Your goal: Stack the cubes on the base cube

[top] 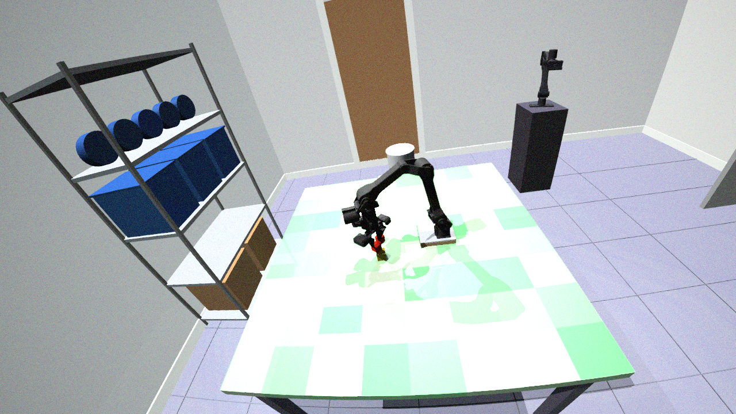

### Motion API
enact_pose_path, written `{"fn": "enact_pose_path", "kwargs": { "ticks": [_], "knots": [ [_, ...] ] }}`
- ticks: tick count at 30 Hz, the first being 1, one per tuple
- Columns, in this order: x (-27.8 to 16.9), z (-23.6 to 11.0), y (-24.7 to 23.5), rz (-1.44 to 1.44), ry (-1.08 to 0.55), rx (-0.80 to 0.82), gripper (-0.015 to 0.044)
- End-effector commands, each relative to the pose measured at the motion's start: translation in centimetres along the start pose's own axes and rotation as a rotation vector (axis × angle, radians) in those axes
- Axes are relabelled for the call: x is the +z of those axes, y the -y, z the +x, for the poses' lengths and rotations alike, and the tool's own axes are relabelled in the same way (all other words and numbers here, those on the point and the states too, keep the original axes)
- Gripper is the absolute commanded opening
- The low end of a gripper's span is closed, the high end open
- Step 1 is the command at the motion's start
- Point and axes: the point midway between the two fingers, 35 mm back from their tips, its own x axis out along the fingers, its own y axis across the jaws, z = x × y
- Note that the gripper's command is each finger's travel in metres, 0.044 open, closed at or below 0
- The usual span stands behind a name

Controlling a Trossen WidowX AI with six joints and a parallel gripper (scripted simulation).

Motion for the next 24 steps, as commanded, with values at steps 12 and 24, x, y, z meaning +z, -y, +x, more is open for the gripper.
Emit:
{"fn": "enact_pose_path", "kwargs": {
  "ticks": [12, 24],
  "knots": [
    [0.1, -1.1, 0.0, -0.008, 0.002, 0.003, 0.0231],
    [2.3, -2.4, 2.6, -0.523, 0.007, -0.001, 0.0265]
  ]
}}
